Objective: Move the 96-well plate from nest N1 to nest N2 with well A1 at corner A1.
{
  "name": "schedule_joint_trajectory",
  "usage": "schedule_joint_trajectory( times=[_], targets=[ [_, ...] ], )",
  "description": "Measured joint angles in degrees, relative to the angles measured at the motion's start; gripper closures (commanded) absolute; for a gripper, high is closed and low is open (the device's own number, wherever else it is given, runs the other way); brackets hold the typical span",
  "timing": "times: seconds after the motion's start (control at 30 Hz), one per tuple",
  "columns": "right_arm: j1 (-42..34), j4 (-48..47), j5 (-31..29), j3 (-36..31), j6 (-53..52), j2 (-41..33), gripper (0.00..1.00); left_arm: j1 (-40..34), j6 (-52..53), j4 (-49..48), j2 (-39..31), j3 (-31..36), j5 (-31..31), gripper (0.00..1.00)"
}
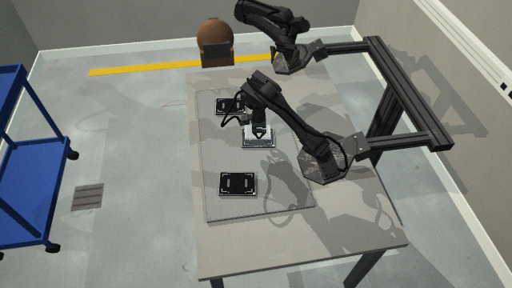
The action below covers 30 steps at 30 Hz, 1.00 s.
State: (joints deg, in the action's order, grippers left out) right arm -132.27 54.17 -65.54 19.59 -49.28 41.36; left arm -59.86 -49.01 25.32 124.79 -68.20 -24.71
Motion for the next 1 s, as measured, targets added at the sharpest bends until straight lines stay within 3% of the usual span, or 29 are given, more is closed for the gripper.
schedule_joint_trajectory(
  times=[1.0],
  targets=[
    [0.0, 0.6, -0.1, 0.1, -0.8, 0.2, 0.0, 0.6, 0.8, -3.2, 2.8, -0.3, 0.0, 0.2]
  ],
)
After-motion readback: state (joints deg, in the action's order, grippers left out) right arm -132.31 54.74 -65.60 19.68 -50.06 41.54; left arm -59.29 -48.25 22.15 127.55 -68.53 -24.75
